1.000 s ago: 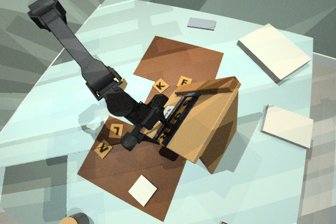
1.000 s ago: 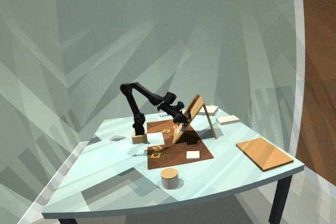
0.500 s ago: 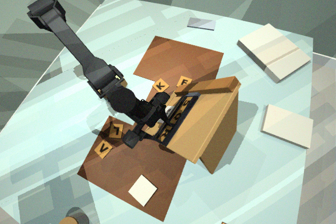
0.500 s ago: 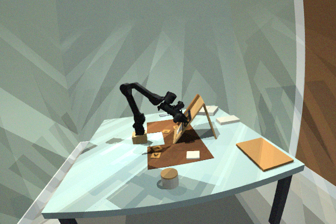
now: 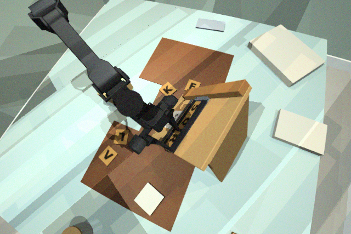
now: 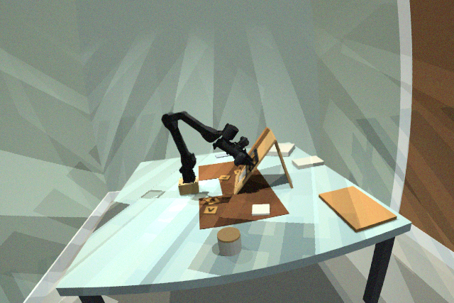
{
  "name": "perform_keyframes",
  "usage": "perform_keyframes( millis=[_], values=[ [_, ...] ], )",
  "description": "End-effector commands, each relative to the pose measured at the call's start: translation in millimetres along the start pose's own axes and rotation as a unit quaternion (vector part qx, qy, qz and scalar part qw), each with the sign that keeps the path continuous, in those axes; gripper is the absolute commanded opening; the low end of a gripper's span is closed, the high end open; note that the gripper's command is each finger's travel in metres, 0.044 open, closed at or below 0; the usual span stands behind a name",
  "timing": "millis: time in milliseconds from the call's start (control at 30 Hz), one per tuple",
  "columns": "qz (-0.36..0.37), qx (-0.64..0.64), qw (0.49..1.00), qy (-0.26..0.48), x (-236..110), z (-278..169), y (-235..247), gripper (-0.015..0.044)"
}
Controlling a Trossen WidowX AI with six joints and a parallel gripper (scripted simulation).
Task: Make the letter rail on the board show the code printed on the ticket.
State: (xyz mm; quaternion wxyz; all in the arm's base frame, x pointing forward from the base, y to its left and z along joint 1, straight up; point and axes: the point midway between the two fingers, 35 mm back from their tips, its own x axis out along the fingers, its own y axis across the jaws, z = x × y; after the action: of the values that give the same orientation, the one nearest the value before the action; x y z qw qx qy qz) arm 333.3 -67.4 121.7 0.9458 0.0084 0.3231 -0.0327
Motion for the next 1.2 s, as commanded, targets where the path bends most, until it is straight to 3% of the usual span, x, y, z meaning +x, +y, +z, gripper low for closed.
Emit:
perform_keyframes(
  millis=[0, 67, 1167],
  values=[
    [-0.001, 0.001, 1.0, 0.0, -2.4, 0.0, 0.0, 0.0263],
    [-0.001, 0.002, 1.0, 0.0, -5.8, 0.0, 0.0, 0.0295],
    [-0.001, 0.002, 1.0, 0.0, -28.6, 0.0, -1.1, 0.0295]
  ],
)
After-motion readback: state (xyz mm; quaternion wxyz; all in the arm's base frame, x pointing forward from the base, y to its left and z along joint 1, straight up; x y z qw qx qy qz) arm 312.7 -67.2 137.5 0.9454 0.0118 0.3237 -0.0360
